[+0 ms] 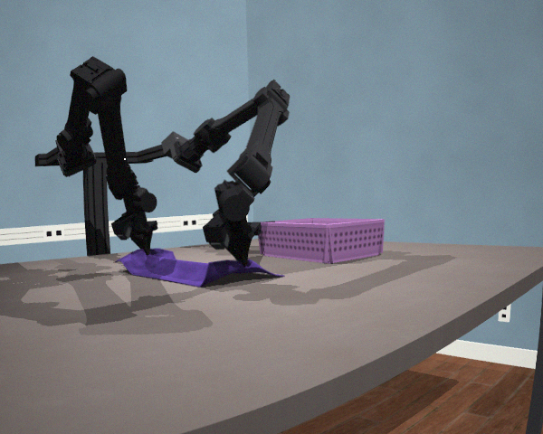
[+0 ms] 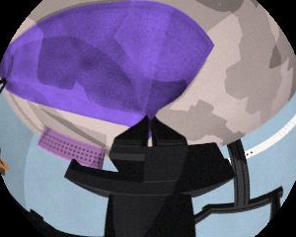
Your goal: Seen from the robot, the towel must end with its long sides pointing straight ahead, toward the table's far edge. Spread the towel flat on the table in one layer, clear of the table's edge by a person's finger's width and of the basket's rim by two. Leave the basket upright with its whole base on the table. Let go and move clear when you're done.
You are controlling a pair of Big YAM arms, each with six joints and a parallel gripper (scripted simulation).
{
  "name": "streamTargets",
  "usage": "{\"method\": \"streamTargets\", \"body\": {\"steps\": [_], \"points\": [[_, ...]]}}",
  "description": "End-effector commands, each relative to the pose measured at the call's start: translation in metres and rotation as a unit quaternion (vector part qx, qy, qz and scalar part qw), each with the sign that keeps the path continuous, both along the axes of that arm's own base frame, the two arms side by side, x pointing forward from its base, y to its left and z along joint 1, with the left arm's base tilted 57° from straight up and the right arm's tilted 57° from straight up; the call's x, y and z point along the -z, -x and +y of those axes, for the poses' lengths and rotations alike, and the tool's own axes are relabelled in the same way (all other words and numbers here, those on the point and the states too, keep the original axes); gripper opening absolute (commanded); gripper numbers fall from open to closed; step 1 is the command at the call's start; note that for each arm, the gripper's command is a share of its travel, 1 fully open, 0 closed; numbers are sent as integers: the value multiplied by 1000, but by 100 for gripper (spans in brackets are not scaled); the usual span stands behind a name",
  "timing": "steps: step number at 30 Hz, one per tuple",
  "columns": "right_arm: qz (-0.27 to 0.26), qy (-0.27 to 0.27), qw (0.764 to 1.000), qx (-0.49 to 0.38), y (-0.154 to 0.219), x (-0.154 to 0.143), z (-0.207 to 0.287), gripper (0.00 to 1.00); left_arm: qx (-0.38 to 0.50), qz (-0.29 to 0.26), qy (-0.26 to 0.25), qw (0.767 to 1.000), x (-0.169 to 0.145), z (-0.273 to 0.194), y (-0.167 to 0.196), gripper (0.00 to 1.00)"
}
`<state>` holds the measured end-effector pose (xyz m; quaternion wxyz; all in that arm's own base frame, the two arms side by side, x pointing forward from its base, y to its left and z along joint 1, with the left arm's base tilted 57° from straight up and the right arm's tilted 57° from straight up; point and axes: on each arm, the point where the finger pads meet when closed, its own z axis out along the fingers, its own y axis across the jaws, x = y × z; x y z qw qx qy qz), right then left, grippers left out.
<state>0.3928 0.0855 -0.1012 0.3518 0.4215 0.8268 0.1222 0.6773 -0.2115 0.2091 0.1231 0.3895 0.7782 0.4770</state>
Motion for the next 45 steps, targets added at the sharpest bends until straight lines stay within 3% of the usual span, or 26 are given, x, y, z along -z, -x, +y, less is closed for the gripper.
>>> {"method": "streamTargets", "body": {"steps": [1,10,16,18,24,45], "points": [[1,-27,999,21,0,4,14,1,33,13,-21,999,-10,-38,-6,1],[-12,-54,997,48,-24,8,12,1,43,23,-43,998,-4,-40,-31,1],[-10,-54,997,48,-21,12,9,1,43,23,-45,998,-2,-39,-35,1],[-15,-57,997,42,-27,11,15,1,43,15,-43,998,-15,-38,-35,1],[-19,-58,997,44,-30,9,14,1,45,21,-49,998,-4,-39,-40,1],[-19,-58,997,44,-30,11,13,1,39,13,-47,998,-9,-32,-44,1]]}}
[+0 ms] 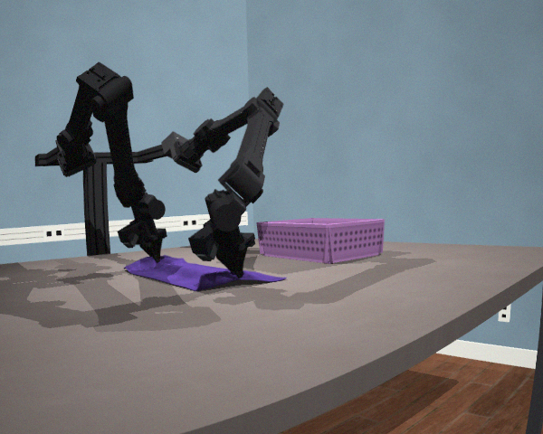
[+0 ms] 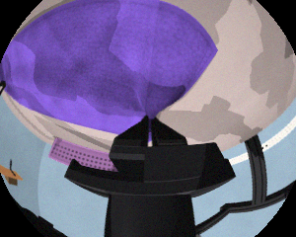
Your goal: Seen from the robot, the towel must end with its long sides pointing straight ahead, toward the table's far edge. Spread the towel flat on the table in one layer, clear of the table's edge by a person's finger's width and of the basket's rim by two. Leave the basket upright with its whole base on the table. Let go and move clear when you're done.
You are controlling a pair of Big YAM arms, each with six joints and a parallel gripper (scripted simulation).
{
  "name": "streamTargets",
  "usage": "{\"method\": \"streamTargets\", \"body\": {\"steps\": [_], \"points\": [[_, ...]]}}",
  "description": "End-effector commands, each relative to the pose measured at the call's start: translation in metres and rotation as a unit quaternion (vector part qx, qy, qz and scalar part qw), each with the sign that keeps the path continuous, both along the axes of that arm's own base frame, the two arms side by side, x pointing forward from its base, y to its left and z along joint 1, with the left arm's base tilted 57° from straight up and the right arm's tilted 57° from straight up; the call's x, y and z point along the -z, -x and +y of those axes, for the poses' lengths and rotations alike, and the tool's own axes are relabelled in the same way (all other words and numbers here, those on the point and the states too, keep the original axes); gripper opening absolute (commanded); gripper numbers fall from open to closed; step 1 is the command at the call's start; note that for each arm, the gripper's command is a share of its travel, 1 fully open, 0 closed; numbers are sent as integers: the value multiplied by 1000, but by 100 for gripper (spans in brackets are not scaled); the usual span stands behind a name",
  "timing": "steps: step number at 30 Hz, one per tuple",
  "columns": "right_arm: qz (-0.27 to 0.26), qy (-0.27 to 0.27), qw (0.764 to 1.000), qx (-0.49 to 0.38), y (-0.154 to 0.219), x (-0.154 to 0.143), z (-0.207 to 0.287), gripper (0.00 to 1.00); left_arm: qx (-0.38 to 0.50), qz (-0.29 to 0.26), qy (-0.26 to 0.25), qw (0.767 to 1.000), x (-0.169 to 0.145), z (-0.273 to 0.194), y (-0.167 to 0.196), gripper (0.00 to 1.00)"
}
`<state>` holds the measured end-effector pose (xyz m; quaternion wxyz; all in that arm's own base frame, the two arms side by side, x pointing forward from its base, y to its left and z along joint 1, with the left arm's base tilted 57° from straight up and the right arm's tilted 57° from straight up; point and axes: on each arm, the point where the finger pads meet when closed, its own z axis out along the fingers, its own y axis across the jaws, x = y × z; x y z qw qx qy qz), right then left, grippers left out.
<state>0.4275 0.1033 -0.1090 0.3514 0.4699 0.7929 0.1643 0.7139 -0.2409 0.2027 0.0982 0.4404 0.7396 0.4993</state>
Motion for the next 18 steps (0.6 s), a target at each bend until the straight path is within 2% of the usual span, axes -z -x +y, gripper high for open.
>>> {"method": "streamTargets", "body": {"steps": [1,2,3,9,10,12,13,18], "points": [[5,-3,1000,5,5,3,-5,1,0,-16,6,1000,-16,-3,-8,1],[5,-2,1000,0,6,2,-1,13,-1,-14,4,1000,-13,-1,-6,13],[9,-4,1000,2,13,-2,0,24,5,-35,18,999,-37,-14,2,24],[19,0,1000,-4,31,-16,7,92,14,-48,28,998,-41,-33,27,92],[19,0,1000,-4,33,-18,7,100,14,-54,32,998,-48,-36,27,100],[15,-2,1000,-4,40,-19,4,100,14,-57,34,998,-57,-42,31,100],[15,-1,1000,-4,47,-21,2,100,14,-47,28,998,-45,-44,29,100],[15,-1,1000,-3,54,-29,3,100,14,-42,24,999,-51,-52,30,100]]}}
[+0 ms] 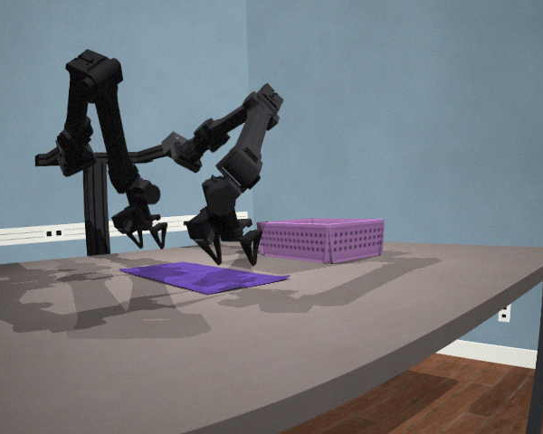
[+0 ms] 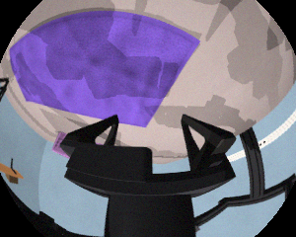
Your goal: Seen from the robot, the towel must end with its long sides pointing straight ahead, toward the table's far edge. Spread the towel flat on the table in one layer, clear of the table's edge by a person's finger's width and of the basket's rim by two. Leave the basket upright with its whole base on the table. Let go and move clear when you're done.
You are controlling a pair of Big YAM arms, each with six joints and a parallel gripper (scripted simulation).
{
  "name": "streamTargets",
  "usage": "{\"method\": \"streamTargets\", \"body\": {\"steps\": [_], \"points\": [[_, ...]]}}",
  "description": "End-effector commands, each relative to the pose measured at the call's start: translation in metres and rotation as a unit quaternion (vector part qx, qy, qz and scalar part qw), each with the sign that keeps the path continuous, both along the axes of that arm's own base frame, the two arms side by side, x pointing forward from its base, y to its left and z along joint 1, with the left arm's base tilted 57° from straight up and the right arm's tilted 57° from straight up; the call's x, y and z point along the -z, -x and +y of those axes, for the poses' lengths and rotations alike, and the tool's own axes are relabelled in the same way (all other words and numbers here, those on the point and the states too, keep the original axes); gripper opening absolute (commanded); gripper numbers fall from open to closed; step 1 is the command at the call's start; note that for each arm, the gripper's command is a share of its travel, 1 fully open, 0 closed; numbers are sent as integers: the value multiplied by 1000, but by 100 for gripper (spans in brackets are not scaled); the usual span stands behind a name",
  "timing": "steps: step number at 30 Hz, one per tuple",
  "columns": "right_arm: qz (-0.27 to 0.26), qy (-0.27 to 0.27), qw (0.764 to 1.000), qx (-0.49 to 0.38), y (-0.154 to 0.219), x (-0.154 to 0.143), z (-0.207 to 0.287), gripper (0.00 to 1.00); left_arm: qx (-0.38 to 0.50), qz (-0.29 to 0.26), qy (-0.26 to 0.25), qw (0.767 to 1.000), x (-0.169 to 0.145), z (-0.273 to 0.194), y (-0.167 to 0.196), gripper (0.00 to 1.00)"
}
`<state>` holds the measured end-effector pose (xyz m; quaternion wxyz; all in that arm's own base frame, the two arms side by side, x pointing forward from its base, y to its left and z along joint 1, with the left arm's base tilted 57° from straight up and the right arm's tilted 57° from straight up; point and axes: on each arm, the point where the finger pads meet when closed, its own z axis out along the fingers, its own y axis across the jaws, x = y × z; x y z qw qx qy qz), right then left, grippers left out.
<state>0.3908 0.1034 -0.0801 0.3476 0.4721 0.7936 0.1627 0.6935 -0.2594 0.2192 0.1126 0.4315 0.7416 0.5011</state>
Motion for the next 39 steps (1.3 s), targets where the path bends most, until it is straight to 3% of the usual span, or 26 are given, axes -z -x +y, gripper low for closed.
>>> {"method": "streamTargets", "body": {"steps": [1,4,5,10,11,17,21,27,32,34,39], "points": [[7,-1,1000,-4,17,-5,4,100,14,-12,8,1000,-17,-38,9,100],[-5,-2,1000,-1,0,-8,5,100,13,-1,2,1000,-16,-41,14,100],[-5,-3,1000,-1,0,-8,5,100,4,10,-6,1000,-9,-23,9,100],[0,0,1000,-1,5,-5,2,100,12,-1,2,1000,-21,-21,10,100],[0,0,1000,-1,5,-5,2,100,15,-13,10,1000,-35,-20,12,100],[0,0,1000,-1,5,-5,2,100,18,-43,40,998,-37,-3,6,100],[0,0,1000,-1,5,-5,2,100,39,-104,106,988,-41,1,10,100],[0,0,1000,-1,5,-5,2,100,69,-186,210,957,-36,3,17,100],[0,0,1000,-1,5,-5,2,100,99,-264,307,909,-42,9,24,100],[0,0,1000,-1,5,-5,2,100,99,-264,307,909,-42,9,24,100],[0,0,1000,-1,5,-5,2,100,131,-339,393,844,-51,16,33,100]]}}
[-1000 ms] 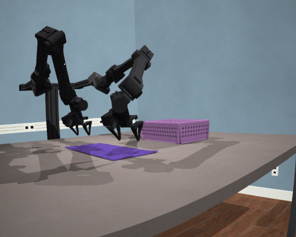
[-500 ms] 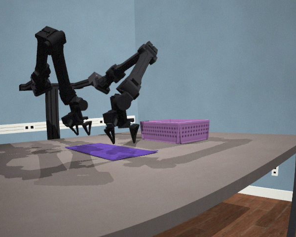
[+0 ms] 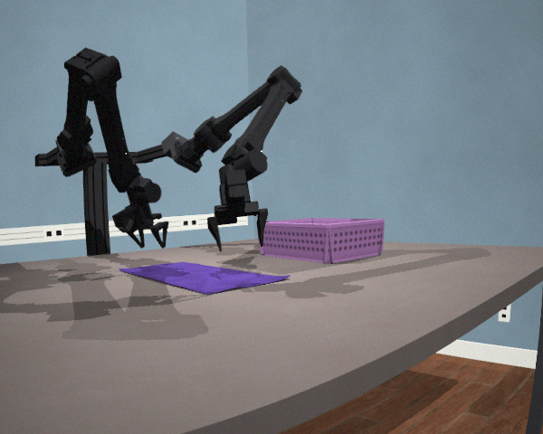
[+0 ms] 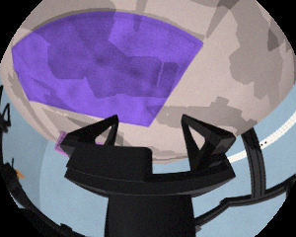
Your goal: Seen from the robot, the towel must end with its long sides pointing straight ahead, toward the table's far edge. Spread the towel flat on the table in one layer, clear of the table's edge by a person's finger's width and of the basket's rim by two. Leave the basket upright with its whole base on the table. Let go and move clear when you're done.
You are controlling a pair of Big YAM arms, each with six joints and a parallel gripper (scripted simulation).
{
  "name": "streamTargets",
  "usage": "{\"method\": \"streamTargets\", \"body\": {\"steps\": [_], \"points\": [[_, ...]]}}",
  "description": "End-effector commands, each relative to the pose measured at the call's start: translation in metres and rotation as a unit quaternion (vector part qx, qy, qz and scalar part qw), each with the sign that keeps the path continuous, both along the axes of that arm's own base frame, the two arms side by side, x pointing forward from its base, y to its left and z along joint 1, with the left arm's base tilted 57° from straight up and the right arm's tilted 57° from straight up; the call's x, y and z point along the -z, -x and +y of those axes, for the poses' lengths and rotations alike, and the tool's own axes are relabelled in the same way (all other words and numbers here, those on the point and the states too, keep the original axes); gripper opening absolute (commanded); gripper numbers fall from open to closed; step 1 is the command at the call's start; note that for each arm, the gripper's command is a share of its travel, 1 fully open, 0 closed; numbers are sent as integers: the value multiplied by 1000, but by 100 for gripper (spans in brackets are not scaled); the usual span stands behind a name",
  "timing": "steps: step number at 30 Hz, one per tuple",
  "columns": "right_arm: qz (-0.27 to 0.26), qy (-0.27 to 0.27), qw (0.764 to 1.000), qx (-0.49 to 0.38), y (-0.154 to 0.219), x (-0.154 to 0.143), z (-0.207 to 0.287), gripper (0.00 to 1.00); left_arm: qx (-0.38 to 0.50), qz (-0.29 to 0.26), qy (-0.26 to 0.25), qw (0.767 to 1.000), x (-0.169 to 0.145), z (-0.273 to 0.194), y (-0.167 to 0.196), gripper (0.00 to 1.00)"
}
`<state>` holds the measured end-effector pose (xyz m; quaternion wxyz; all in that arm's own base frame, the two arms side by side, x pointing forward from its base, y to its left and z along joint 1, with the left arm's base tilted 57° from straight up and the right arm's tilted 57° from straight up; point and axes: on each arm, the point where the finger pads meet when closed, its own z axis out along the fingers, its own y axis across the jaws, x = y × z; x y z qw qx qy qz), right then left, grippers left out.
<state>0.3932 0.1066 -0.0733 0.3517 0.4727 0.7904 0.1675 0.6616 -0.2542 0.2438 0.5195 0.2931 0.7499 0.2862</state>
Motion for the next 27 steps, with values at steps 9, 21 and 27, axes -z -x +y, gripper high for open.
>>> {"method": "streamTargets", "body": {"steps": [9,21,27], "points": [[6,2,1000,-2,7,2,-1,100,35,-107,108,988,-10,10,0,100],[6,2,1000,-2,7,2,-1,100,49,-104,101,988,-13,-5,7,100],[6,2,1000,-2,7,2,-1,100,49,-104,101,988,-13,-5,7,100]]}}
